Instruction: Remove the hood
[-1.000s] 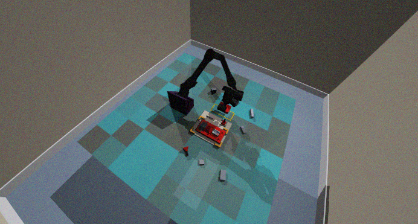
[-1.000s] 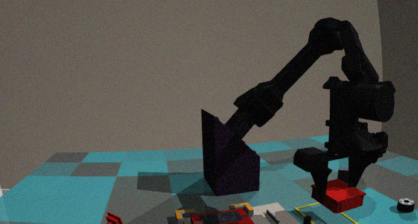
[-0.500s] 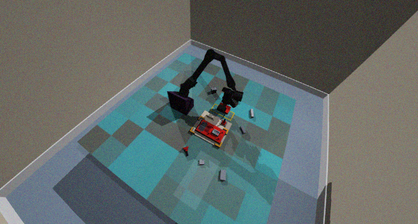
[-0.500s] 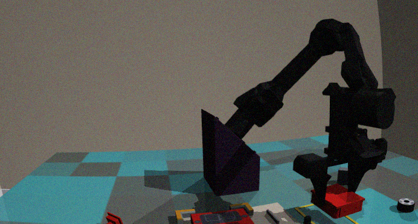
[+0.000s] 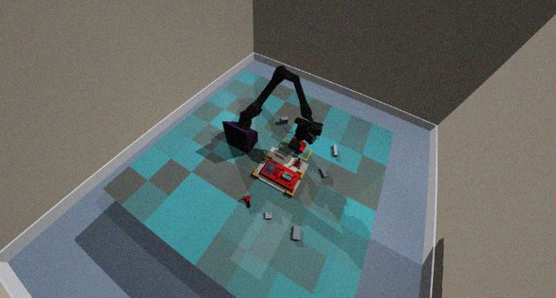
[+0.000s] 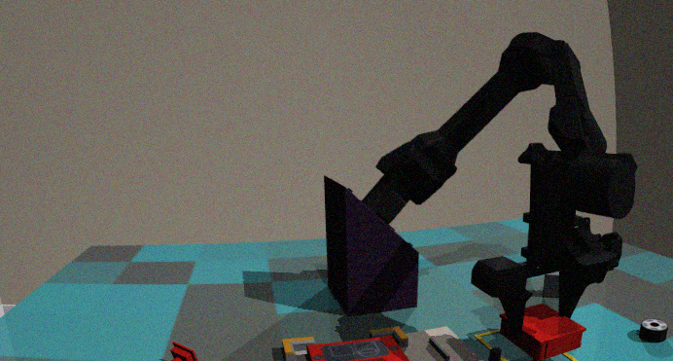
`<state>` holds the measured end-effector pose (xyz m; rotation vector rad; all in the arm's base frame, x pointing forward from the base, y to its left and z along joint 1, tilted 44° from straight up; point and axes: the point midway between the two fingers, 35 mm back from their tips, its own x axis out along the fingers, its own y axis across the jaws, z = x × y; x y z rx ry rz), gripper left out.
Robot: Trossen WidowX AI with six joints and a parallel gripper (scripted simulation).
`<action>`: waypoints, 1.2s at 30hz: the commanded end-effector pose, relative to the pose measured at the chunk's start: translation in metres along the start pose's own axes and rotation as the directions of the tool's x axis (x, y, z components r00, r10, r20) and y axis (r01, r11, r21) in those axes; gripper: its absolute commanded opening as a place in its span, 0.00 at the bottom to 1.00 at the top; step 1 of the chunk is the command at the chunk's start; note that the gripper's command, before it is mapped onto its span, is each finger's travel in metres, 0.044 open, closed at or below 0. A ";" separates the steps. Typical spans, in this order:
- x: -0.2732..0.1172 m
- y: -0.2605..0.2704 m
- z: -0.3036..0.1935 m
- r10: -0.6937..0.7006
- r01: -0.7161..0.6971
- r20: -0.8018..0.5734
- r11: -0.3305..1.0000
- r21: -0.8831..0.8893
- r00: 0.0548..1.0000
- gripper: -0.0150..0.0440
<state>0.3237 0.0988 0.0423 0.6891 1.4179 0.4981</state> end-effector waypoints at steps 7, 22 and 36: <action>0.006 -0.001 -0.002 -0.002 0.002 -0.003 1.000 0.009 1.000 0.25; 0.013 -0.001 -0.002 -0.002 0.002 -0.003 1.000 0.009 1.000 0.25; 0.020 -0.001 -0.002 -0.002 0.002 -0.003 1.000 0.010 1.000 0.25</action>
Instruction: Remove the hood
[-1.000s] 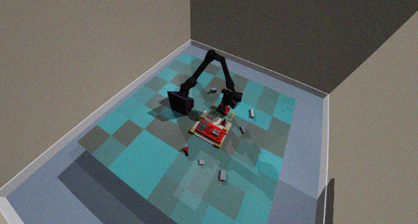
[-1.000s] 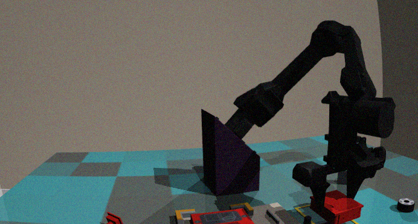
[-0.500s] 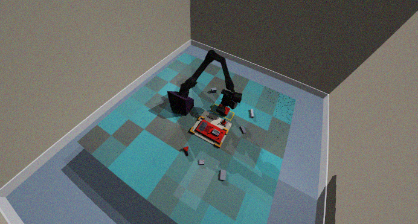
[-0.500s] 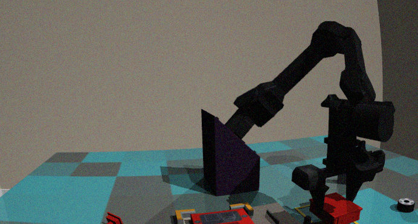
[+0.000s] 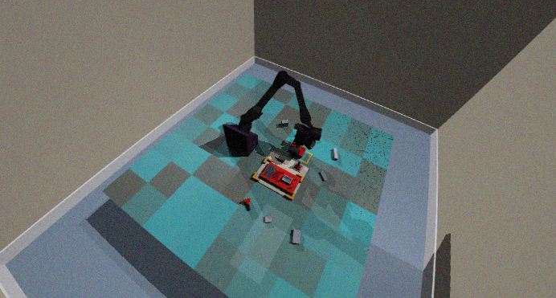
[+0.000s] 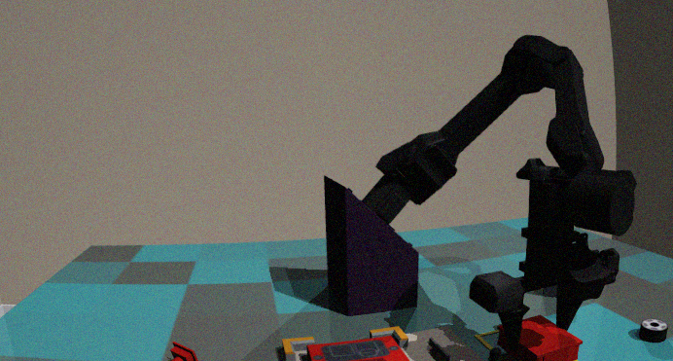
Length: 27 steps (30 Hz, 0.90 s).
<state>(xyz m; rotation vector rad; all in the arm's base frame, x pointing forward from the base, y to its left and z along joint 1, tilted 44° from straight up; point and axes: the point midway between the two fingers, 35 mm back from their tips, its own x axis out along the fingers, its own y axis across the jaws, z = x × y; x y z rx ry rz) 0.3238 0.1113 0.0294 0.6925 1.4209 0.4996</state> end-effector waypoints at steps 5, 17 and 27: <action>0.004 -0.001 -0.001 -0.004 0.004 0.000 1.000 0.007 1.000 0.25; 0.006 0.000 0.000 0.000 0.000 0.000 1.000 0.000 1.000 0.43; 0.006 0.000 0.000 0.000 0.000 0.000 1.000 0.000 1.000 0.88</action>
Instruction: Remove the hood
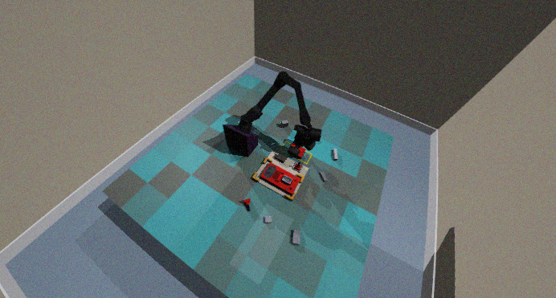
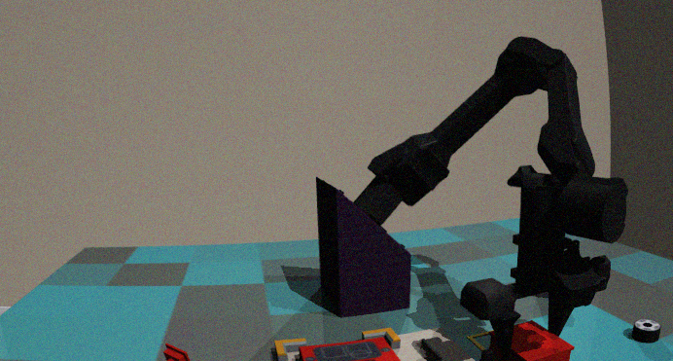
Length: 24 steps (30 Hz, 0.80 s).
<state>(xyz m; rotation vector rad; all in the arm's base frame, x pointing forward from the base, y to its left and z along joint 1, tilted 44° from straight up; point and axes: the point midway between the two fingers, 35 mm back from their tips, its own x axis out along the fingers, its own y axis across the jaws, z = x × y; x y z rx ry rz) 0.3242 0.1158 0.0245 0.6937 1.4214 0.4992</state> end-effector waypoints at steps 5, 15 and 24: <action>-0.013 0.000 0.002 -0.002 0.002 0.000 1.000 -0.001 1.000 1.00; -0.072 0.000 0.000 -0.003 0.003 0.000 1.000 0.000 1.000 1.00; -0.072 0.000 0.000 -0.003 0.003 0.000 1.000 0.000 1.000 1.00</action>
